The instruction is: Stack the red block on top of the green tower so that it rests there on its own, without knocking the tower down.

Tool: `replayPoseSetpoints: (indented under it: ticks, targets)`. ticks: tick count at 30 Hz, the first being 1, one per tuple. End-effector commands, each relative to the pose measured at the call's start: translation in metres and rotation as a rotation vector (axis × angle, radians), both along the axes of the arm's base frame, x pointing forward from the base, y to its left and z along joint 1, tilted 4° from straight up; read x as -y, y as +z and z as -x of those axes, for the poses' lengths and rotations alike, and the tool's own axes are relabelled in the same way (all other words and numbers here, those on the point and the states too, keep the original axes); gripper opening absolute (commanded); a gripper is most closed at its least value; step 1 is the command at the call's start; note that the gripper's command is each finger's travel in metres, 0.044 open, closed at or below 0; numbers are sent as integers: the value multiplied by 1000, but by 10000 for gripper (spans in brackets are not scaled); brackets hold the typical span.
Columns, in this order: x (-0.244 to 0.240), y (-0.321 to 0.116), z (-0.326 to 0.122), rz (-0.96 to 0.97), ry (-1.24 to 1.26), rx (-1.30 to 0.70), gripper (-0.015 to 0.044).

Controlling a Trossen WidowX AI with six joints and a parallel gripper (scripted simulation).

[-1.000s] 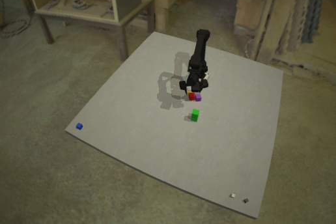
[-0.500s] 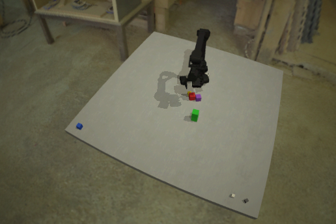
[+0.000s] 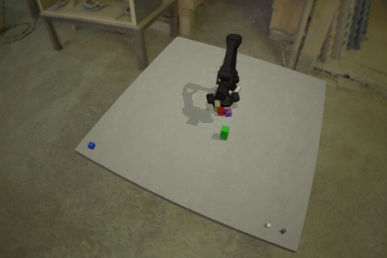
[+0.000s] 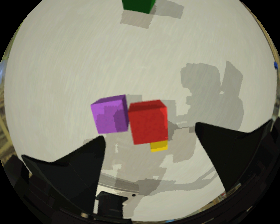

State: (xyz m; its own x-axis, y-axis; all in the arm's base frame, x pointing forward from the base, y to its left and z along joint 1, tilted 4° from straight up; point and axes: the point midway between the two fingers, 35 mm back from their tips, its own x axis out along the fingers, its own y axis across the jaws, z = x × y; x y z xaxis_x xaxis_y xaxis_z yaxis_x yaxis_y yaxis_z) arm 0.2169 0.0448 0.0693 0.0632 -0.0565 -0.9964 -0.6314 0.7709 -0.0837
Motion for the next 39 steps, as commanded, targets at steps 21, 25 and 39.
replayPoseSetpoints:
  ticks: [21,25,39]
  targets:
    - [3,-37,-2,5,3,-4,440]
    - [3,-43,-2,5,3,-4,440]
    - [4,-50,-2,5,3,-4,440]
